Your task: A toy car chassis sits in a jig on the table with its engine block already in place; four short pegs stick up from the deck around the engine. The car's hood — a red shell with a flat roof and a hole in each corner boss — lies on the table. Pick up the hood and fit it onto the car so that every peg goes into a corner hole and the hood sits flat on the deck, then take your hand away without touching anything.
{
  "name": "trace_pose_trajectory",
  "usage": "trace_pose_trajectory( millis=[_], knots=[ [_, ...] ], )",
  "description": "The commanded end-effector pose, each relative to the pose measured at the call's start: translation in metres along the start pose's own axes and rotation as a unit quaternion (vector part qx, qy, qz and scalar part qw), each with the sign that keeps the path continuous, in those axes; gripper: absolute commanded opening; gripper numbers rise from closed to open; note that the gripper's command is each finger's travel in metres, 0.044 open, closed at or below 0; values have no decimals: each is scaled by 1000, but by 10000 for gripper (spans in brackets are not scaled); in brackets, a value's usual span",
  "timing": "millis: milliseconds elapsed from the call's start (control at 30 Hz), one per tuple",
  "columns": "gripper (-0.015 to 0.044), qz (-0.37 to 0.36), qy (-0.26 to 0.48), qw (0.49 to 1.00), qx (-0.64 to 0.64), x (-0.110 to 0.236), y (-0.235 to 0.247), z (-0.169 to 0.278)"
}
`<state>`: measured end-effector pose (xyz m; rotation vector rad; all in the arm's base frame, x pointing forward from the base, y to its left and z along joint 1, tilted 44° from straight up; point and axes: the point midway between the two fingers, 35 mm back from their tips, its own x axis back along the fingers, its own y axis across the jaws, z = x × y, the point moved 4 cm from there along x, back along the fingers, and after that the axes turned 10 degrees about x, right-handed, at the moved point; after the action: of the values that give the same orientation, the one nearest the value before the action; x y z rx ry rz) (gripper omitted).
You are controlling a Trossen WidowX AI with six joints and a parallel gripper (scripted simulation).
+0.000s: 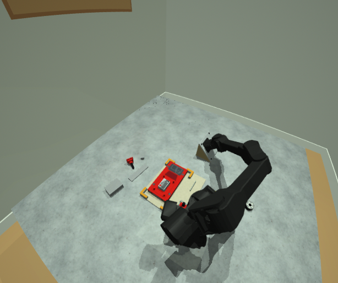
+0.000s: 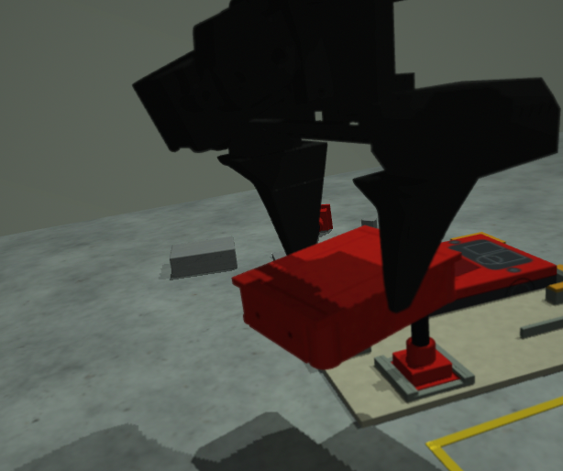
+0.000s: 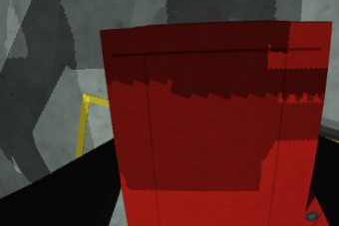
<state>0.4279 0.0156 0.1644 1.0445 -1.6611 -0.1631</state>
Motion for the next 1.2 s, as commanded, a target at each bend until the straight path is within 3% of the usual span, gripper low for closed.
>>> trace_pose_trajectory(
  millis=[0, 1167],
  knots=[
    [0, 2, 1, 1000, -14, 1, -13, 13],
    [0, 3, -9, 992, -130, 7, -95, 139]
  ],
)
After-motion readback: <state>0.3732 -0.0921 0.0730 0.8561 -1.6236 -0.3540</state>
